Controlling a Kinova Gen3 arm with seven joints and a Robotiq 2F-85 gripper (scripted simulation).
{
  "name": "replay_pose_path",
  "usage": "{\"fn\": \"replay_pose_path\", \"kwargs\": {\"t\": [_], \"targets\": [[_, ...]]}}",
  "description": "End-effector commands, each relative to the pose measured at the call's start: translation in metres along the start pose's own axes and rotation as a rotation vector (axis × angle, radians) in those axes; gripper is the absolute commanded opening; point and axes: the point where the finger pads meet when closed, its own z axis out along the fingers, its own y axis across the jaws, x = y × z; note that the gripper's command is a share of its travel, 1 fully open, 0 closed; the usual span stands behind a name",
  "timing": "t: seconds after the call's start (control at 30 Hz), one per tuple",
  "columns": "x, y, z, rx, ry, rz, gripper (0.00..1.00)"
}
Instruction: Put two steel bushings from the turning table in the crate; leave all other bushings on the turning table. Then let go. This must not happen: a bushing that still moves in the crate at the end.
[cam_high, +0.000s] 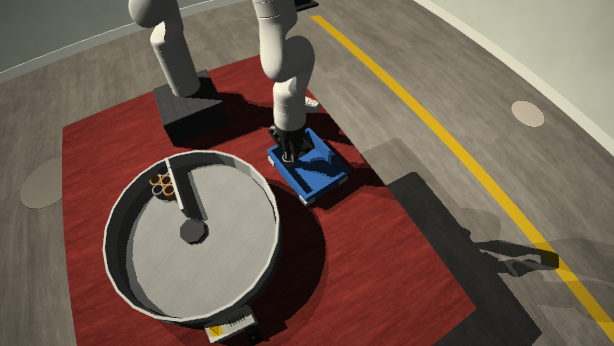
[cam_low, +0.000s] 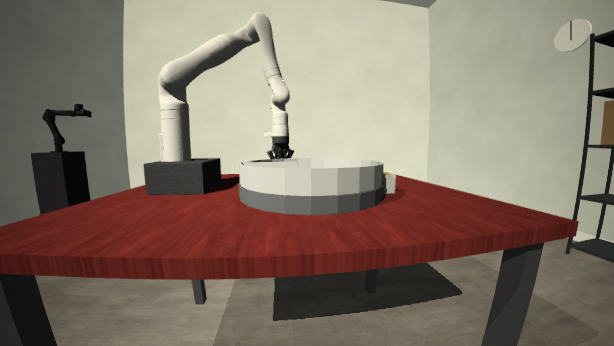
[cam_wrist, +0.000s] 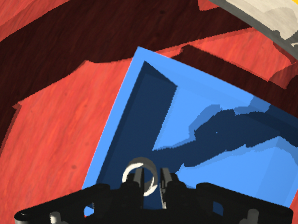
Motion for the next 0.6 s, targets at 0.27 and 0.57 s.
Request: {"fn": "replay_pose_path", "kwargs": {"t": [0.27, 0.57], "targets": [[-0.0004, 0.0011, -0.0029, -0.002, -0.001, -0.001, 0.16], [-0.0001, 0.0017, -0.0062, -0.003, 0.001, 0.000, 0.16]]}}
